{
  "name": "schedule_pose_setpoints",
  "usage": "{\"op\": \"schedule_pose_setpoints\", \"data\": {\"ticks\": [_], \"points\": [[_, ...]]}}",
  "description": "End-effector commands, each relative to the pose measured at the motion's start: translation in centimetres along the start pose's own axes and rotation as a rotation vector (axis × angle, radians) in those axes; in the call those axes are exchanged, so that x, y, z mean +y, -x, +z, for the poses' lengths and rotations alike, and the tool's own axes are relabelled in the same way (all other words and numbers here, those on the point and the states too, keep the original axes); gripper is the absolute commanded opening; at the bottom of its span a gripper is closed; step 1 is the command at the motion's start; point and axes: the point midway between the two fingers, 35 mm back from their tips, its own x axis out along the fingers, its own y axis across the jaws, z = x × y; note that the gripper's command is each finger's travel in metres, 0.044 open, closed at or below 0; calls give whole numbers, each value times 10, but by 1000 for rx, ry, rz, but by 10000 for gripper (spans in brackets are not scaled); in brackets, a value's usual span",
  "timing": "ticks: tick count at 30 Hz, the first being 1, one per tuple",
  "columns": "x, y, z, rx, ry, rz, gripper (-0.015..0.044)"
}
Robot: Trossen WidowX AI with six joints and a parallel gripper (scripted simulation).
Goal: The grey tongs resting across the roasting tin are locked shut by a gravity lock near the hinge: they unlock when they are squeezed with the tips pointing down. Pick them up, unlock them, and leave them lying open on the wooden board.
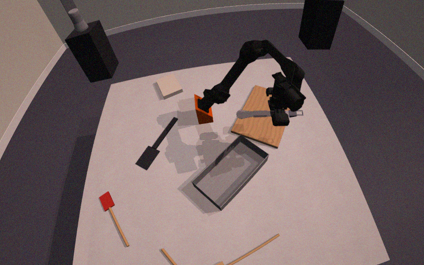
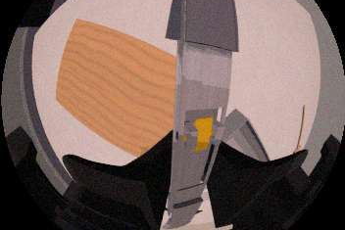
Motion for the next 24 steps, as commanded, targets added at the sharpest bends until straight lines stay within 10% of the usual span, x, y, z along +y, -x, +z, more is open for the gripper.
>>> {"op": "schedule_pose_setpoints", "data": {"ticks": [1, 24], "points": [[13, -2, 5, 26, 40, -7, -150], [86, -12, 23, 103, 274, 2, -150]]}}
